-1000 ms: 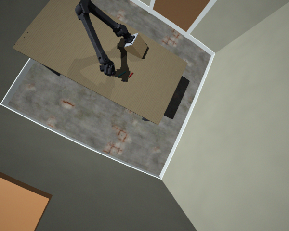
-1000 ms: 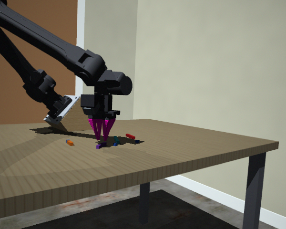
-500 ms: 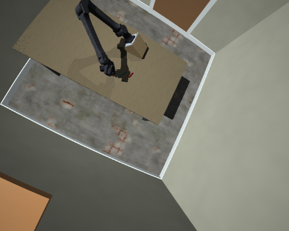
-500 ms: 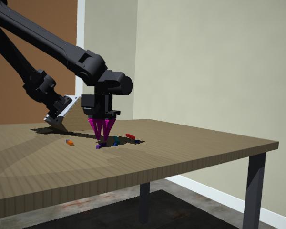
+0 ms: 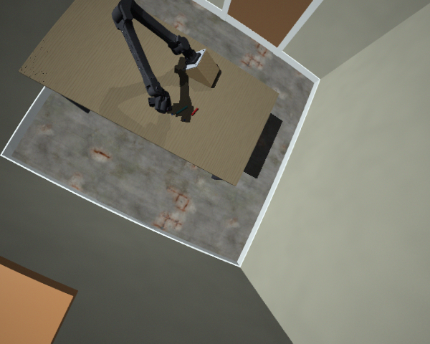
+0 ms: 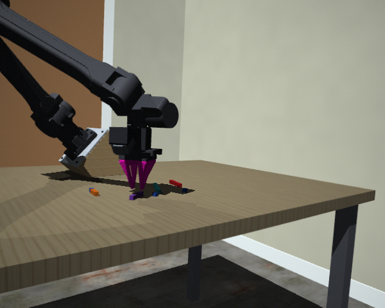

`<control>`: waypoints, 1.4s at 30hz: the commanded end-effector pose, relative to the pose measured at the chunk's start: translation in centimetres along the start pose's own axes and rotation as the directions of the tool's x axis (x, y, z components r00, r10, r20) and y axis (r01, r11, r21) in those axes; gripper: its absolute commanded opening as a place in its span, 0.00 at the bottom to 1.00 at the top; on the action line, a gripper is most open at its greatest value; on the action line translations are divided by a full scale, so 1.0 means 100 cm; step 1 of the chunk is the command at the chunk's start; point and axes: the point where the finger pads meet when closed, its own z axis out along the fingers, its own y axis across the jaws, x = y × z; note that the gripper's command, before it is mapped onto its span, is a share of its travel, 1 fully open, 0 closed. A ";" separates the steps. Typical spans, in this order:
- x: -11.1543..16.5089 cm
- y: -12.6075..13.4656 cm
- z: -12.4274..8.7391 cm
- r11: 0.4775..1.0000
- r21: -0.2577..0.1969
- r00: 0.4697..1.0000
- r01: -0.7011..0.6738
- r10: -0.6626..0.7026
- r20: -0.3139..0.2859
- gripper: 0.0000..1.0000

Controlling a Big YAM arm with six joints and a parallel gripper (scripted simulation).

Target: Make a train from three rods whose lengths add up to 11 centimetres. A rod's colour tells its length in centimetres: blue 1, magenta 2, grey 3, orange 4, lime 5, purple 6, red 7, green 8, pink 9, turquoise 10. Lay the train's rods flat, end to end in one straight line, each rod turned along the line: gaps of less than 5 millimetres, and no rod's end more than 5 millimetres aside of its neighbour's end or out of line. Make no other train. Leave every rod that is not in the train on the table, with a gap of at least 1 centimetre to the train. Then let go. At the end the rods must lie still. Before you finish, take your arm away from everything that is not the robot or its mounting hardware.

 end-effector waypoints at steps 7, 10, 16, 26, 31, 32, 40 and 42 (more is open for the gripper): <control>-0.001 0.015 -0.006 1.000 -0.022 1.000 -0.012 0.012 0.013 0.23; -0.001 0.015 -0.006 1.000 -0.022 1.000 -0.012 0.012 0.013 0.23; -0.001 0.015 -0.006 1.000 -0.023 1.000 -0.012 0.013 0.013 0.23; -0.003 0.017 -0.007 1.000 -0.025 1.000 -0.015 0.015 0.014 0.23; -0.001 0.016 -0.006 1.000 -0.022 1.000 -0.011 0.011 0.013 0.23; -0.001 0.016 -0.006 1.000 -0.022 1.000 -0.011 0.011 0.013 0.23; -0.001 0.016 -0.006 1.000 -0.022 1.000 -0.011 0.011 0.013 0.23; -0.001 0.016 -0.006 1.000 -0.022 1.000 -0.011 0.011 0.013 0.23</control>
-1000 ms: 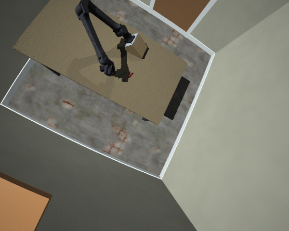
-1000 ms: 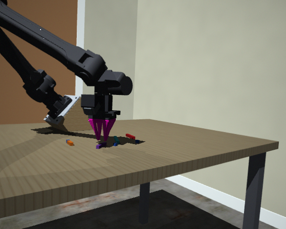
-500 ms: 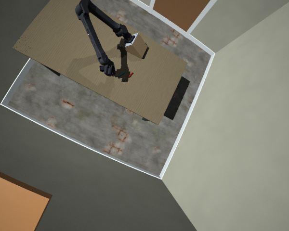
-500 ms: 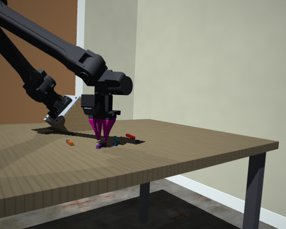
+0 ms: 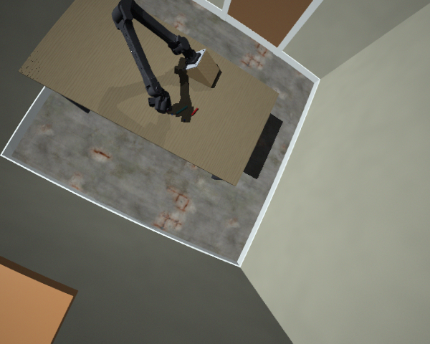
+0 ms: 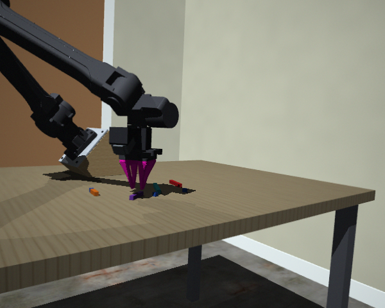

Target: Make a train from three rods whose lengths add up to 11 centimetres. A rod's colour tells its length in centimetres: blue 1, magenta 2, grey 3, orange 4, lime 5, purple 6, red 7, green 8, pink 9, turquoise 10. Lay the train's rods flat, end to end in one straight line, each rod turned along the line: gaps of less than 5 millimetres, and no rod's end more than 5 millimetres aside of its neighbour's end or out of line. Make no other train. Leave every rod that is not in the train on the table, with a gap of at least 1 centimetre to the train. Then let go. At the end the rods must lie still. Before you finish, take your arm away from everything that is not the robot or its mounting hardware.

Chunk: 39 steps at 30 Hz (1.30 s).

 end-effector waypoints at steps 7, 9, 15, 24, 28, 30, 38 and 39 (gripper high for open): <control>-0.001 0.015 -0.006 1.000 -0.022 1.000 -0.011 0.011 0.013 0.23; -0.001 0.015 -0.006 1.000 -0.022 1.000 -0.011 0.011 0.013 0.23; -0.001 0.015 -0.006 1.000 -0.022 1.000 -0.011 0.011 0.013 0.23; -0.001 0.015 -0.006 1.000 -0.021 1.000 -0.011 0.011 0.013 0.23; -0.002 0.012 0.000 1.000 -0.015 1.000 -0.009 0.010 0.009 0.23; -0.002 0.007 0.006 1.000 -0.003 1.000 -0.003 0.003 0.003 0.23; 0.001 0.002 0.014 1.000 0.006 1.000 0.003 -0.003 0.001 0.23; -0.001 0.004 0.014 1.000 0.004 1.000 0.000 0.000 0.002 0.23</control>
